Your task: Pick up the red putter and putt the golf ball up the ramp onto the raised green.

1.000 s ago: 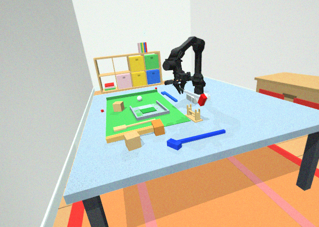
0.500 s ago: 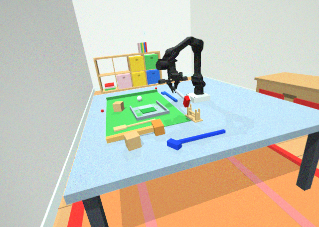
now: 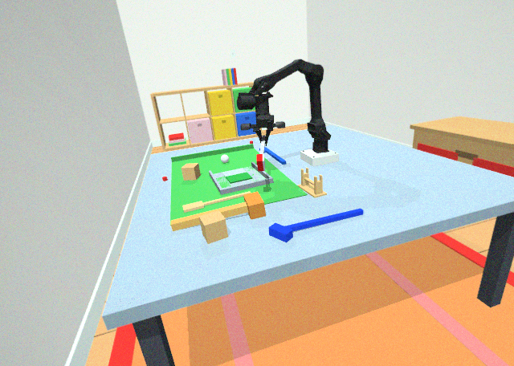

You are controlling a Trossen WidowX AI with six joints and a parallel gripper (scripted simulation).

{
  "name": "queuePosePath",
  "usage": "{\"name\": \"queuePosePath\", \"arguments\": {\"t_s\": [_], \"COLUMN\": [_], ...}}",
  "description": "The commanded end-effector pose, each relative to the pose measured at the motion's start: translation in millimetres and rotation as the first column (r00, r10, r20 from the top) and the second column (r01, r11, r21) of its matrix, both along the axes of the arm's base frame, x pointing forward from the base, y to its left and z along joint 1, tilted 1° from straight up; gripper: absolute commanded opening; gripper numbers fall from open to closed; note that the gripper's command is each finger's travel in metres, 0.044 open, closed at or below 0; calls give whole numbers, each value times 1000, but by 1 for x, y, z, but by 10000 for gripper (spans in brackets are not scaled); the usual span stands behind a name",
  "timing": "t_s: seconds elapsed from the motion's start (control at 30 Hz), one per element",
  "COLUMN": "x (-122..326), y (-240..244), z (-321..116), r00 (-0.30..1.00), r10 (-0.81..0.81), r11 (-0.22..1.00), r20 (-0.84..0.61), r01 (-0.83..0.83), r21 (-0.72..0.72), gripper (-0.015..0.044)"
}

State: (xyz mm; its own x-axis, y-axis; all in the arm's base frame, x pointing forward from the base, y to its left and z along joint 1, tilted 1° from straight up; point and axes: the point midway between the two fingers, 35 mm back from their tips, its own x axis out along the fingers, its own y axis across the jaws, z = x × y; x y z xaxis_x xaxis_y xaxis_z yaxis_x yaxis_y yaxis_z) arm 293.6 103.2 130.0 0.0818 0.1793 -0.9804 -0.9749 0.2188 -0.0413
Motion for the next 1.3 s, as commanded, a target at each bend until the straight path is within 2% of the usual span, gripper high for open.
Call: {"name": "queuePosePath", "arguments": {"t_s": [0.0,0.6,1.27], "x": [14,41,24], "y": [-23,-132,-260], "z": [4,10,16], "r00": [996,896,647], "r10": [-94,-444,-762], "r11": [996,895,646], "r20": [1,-21,-39], "r01": [94,442,753], "r21": [-10,-65,-127], "gripper": [0,0,0]}}
